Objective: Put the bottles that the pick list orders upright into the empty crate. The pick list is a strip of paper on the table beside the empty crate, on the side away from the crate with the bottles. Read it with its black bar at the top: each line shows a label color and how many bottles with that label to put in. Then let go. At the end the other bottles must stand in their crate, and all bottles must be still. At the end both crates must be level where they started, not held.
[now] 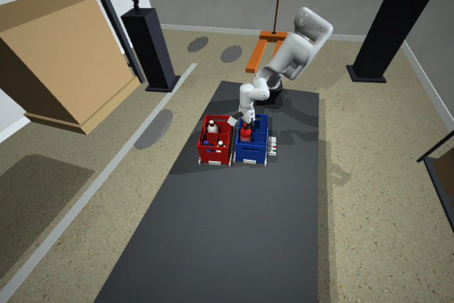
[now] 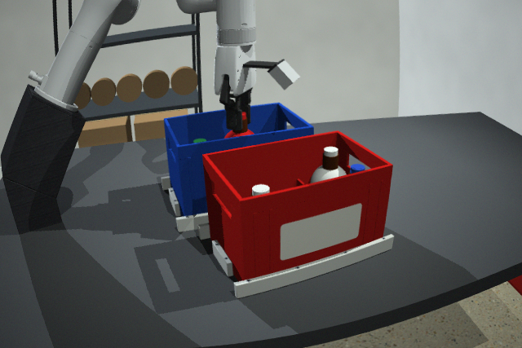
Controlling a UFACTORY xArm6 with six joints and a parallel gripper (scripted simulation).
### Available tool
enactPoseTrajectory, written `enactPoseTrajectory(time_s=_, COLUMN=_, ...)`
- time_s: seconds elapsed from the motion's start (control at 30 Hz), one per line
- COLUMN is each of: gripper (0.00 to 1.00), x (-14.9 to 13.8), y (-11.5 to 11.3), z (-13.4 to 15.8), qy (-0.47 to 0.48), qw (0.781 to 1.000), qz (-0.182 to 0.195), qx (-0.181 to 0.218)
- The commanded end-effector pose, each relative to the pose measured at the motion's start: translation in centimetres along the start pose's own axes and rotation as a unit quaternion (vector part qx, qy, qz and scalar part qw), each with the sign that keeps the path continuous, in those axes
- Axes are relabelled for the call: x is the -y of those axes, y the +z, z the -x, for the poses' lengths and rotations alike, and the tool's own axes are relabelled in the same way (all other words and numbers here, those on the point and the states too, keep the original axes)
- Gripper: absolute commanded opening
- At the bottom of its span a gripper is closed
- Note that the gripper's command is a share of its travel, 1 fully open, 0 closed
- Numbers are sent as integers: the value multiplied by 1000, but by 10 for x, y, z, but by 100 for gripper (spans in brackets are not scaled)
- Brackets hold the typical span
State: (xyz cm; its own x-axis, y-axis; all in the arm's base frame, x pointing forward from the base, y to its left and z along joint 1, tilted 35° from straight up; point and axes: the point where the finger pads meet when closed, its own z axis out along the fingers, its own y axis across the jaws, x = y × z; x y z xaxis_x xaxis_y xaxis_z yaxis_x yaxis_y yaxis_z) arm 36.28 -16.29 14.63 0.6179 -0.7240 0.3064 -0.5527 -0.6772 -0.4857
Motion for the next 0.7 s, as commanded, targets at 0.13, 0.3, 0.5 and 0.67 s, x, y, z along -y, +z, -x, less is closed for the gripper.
enactPoseTrajectory(time_s=0.13, gripper=0, x=0, y=6, z=-1, qy=0, qw=1000, qz=0, qx=-2)
enactPoseTrajectory(time_s=0.3, gripper=0, x=0, y=11, z=-1, qy=0, qw=1000, qz=0, qx=-2)
enactPoseTrajectory(time_s=0.5, gripper=0, x=0, y=11, z=-1, qy=0, qw=1000, qz=0, qx=-2)
enactPoseTrajectory(time_s=0.67, gripper=0, x=0, y=14, z=-1, qy=0, qw=1000, qz=0, qx=-2)
